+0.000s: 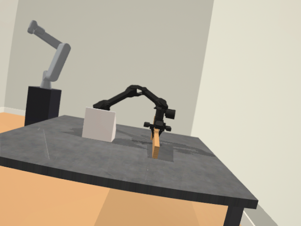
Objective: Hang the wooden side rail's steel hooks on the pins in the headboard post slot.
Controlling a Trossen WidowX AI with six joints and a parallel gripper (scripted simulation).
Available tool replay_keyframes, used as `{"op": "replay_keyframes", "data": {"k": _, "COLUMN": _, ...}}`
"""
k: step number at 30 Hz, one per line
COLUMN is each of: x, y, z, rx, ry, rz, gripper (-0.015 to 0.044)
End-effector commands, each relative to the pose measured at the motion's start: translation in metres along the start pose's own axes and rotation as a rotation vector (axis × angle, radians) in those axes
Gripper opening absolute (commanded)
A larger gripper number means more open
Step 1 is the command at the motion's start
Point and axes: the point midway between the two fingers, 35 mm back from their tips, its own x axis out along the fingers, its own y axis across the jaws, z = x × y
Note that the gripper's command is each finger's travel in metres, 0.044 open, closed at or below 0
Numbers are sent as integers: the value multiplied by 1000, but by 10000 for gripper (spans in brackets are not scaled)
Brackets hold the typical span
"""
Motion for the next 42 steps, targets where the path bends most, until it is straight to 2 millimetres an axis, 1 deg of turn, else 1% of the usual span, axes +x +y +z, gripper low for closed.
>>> {"op": "replay_keyframes", "data": {"k": 1, "x": -4, "y": 1, "z": -1, "rx": 1, "ry": 0, "rz": 10, "gripper": 0}}
{"op": "replay_keyframes", "data": {"k": 42, "x": -4, "y": 2, "z": -6, "rx": 1, "ry": 0, "rz": 10, "gripper": 0}}
